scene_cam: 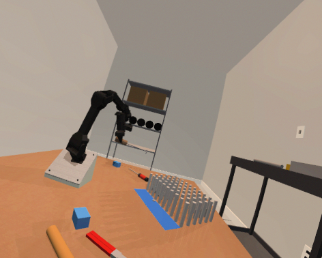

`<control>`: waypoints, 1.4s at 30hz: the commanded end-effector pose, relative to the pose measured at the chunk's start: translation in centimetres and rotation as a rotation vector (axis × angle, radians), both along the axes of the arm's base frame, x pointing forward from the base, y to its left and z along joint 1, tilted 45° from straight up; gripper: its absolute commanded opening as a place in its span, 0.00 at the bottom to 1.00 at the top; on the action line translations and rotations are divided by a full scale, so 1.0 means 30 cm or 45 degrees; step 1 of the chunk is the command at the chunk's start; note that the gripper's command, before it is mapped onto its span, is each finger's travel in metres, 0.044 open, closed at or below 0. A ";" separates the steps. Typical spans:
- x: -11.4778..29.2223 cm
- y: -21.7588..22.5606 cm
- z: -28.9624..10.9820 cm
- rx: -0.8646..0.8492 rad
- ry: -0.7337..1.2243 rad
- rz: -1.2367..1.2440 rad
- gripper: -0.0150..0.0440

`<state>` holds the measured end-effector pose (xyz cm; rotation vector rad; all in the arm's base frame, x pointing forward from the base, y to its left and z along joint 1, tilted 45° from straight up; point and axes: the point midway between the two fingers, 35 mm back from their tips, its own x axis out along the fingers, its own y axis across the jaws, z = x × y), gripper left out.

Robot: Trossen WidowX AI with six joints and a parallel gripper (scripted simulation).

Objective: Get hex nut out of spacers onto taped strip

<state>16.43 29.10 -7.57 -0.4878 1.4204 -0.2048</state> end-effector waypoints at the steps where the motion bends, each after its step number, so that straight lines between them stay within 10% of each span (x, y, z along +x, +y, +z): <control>1: -0.068 0.054 -0.047 0.005 -0.058 -0.012 0.25; 22: -0.450 0.118 -0.324 -0.008 -0.320 -0.083 0.25; 42: -0.467 0.096 -0.367 -0.006 -0.329 -0.085 0.25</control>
